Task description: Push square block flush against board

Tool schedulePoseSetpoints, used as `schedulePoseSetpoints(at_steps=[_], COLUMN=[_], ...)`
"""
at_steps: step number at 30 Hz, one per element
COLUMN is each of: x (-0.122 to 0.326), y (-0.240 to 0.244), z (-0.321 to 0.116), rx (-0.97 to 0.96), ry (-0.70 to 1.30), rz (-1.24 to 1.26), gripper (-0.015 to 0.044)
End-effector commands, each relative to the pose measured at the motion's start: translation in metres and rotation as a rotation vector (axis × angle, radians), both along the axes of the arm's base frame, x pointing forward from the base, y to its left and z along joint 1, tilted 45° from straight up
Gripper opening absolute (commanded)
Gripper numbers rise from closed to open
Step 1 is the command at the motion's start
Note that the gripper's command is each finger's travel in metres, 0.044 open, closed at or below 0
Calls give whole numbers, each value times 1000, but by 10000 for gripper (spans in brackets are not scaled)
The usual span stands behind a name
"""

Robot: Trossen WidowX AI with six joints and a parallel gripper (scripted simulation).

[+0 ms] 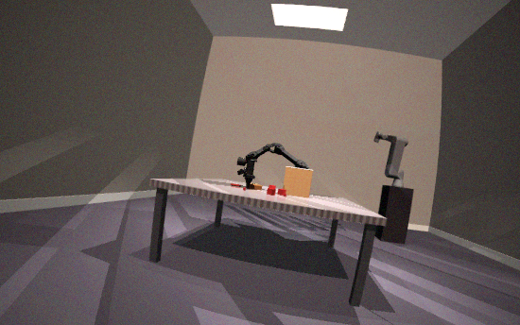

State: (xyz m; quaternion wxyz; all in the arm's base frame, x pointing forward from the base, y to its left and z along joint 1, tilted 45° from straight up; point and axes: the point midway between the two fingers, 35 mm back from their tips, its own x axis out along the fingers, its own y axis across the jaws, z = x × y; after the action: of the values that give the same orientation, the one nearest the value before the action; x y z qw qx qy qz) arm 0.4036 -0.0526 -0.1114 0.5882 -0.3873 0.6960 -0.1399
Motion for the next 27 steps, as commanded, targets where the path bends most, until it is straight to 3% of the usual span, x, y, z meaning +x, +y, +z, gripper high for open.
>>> schedulePoseSetpoints(at_steps=[1,27], x=[-4,-18], y=[-1,-6], z=[1,5], rx=[-5,-5], ry=[7,8], rz=[3,3], gripper=[0,0])
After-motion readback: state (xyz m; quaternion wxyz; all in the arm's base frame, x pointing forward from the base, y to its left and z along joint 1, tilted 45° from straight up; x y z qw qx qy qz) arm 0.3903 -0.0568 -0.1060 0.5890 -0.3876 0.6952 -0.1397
